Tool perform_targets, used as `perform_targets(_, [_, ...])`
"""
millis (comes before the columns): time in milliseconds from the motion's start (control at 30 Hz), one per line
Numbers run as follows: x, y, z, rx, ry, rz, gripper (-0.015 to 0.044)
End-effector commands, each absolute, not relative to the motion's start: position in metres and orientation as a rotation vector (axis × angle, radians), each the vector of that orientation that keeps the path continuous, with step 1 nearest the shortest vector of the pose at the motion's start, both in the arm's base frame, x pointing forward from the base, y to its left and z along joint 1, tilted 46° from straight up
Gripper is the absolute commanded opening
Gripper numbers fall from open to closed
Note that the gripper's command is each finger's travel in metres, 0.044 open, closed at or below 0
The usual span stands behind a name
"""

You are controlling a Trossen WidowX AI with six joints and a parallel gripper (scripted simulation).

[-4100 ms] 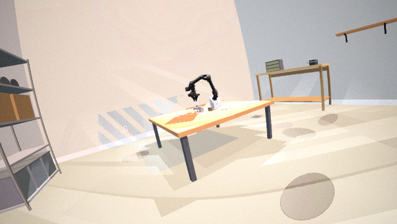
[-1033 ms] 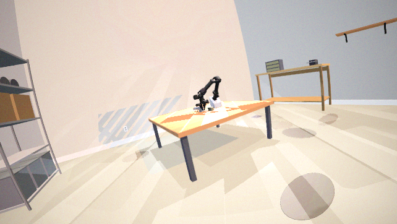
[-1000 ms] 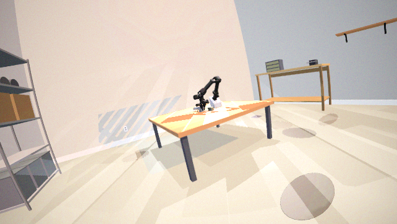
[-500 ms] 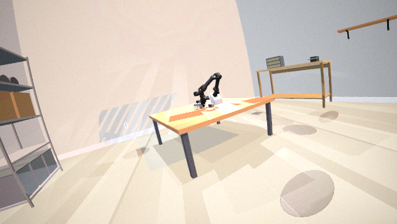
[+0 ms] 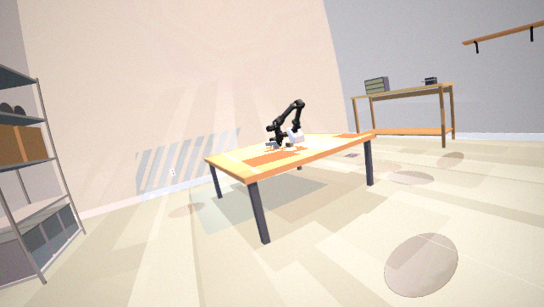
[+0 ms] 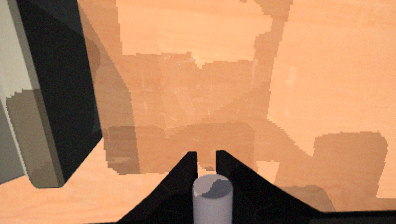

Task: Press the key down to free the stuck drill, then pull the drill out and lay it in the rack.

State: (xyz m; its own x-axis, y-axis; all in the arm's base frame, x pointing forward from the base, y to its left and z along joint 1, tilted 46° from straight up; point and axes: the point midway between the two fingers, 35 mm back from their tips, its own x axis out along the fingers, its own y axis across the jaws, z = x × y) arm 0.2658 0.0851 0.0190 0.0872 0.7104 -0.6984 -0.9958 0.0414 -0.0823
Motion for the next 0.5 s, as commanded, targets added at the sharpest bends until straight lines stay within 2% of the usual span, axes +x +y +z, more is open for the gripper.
perform_targets(0, [0.266,0.089,0.027,-0.652,0.547,1.41,0.0])
perform_targets(467, [0.266,0.102,0.042,-0.652,0.547,1.41,0.0])
